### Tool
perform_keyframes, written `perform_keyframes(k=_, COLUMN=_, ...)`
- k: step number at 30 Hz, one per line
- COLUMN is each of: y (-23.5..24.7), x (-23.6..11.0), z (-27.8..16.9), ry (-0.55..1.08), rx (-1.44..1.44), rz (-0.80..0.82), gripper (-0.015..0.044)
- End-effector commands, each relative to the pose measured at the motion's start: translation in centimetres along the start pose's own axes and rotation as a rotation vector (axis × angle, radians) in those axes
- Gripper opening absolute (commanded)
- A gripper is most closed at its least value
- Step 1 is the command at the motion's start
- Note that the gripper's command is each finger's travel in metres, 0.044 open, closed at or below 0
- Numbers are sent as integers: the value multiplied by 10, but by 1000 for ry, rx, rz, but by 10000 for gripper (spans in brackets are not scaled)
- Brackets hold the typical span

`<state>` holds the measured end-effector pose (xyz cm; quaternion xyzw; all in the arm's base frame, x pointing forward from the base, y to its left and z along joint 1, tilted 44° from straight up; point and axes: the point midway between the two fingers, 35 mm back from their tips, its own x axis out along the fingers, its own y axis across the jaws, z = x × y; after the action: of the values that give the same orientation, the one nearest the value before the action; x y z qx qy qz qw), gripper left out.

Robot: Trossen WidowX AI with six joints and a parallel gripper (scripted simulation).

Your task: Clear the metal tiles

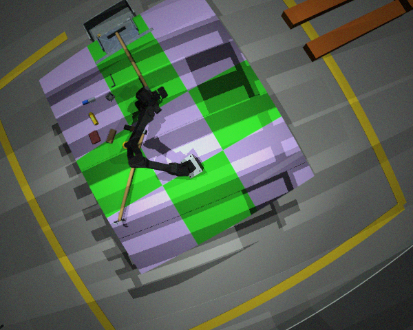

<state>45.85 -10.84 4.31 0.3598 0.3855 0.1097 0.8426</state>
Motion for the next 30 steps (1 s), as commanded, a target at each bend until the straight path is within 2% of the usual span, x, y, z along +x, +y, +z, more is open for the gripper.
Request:
perform_keyframes(k=1, y=-1, x=2, z=10, ry=-12, rx=0, rz=-4, gripper=0)
perform_keyframes(k=30, y=1, x=31, z=41, ry=-15, rx=-1, rz=-2, gripper=0)
